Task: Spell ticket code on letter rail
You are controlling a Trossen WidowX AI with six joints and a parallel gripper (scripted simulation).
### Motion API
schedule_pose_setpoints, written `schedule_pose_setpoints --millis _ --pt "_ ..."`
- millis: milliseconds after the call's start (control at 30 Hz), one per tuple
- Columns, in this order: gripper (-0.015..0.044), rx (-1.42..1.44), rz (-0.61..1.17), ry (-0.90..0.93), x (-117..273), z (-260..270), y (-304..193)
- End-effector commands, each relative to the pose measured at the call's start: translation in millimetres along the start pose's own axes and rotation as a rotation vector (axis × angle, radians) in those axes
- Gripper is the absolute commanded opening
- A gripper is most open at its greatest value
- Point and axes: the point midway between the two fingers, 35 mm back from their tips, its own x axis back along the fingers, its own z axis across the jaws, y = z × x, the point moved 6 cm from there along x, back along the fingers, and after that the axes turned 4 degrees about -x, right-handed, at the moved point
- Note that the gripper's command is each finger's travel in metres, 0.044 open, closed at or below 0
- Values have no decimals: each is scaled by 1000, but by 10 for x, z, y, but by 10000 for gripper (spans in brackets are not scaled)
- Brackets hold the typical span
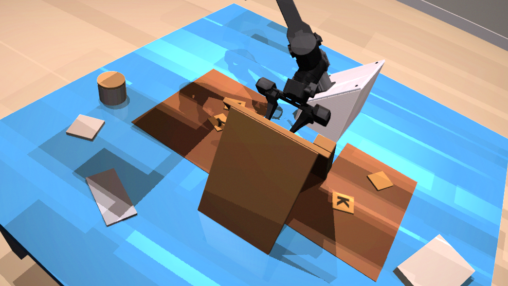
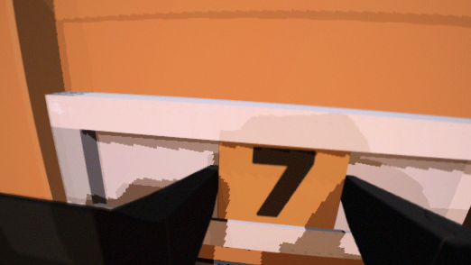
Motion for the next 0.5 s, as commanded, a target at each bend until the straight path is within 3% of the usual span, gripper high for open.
schedule_pose_setpoints --millis 0,467 --pt "0 -8 -5 -6 1 23 23" --pt "0 -8 -5 -5 0 105 14"
